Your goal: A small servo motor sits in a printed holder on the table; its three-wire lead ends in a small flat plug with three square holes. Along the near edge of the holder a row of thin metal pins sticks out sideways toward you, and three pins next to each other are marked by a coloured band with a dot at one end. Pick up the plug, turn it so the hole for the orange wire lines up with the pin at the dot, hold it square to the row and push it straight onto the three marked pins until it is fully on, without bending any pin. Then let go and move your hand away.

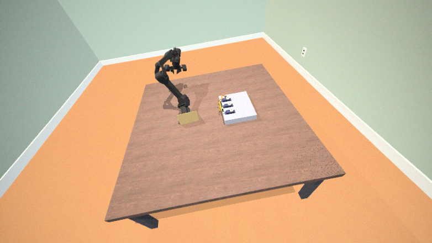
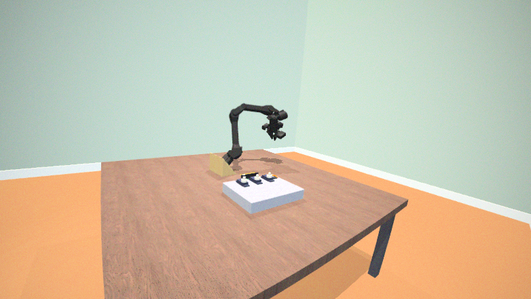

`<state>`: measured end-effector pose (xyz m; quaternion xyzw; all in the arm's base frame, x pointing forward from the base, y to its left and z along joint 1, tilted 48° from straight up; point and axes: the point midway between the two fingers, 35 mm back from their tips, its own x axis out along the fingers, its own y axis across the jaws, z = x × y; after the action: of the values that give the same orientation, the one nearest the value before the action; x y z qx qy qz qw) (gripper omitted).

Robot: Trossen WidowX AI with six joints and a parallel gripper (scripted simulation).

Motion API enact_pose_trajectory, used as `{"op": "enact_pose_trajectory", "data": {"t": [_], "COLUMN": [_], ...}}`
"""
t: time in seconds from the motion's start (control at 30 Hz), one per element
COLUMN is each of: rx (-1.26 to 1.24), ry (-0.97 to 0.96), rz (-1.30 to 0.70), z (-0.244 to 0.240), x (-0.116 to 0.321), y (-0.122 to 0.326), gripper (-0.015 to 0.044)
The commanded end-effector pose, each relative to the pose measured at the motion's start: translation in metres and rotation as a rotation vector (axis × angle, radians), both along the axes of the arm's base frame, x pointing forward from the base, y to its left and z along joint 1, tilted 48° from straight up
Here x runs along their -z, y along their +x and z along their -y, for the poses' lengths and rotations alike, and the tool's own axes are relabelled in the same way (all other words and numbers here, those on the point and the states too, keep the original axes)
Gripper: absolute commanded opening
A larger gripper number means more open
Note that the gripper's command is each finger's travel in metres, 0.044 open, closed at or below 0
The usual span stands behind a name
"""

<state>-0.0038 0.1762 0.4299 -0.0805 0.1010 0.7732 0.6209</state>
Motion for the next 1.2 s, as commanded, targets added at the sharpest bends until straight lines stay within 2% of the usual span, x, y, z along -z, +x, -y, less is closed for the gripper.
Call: {"op": "enact_pose_trajectory", "data": {"t": [0.0, 0.6, 1.17], "rx": [0.073, 0.399, 0.722], "ry": [-0.002, 0.021, 0.048], "rz": [0.005, 0.061, 0.111], "z": [-0.008, -0.022, -0.009], "x": [0.005, 0.022, 0.04], "y": [0.018, 0.099, 0.177], "gripper": [0.0115, 0.0115, 0.0115]}}
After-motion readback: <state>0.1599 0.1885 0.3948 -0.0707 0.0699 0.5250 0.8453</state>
